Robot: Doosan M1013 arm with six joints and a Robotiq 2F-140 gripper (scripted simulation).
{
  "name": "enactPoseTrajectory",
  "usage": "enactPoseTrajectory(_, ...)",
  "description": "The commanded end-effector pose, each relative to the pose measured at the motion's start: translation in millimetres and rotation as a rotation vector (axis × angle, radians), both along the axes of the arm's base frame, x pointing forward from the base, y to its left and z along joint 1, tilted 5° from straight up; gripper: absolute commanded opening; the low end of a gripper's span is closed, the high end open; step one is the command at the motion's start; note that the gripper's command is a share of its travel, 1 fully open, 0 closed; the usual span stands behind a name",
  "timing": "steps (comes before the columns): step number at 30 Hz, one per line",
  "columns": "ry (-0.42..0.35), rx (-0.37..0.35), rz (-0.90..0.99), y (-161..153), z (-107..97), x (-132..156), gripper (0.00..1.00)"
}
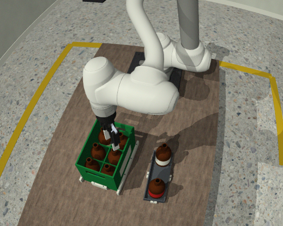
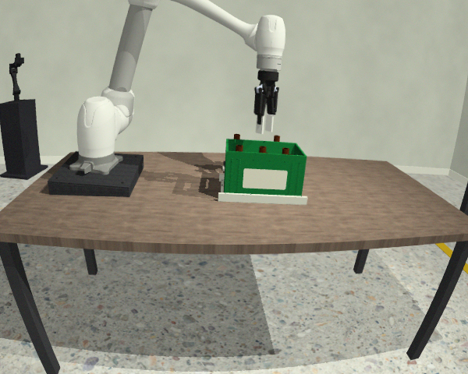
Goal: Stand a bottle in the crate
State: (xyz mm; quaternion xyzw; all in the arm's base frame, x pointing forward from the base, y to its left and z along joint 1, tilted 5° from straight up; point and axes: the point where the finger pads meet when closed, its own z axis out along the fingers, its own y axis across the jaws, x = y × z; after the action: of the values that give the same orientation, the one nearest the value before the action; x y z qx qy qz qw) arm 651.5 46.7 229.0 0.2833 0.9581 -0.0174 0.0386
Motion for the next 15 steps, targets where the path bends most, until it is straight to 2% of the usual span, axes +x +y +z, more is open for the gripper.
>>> enactPoseTrajectory(1, 0.000, 0.000, 0.000, 0.2, 3.3, -0.2, 0.38)
enactPoseTrajectory(15, 0.000, 0.000, 0.000, 0.5, 8.1, -0.6, 0.38)
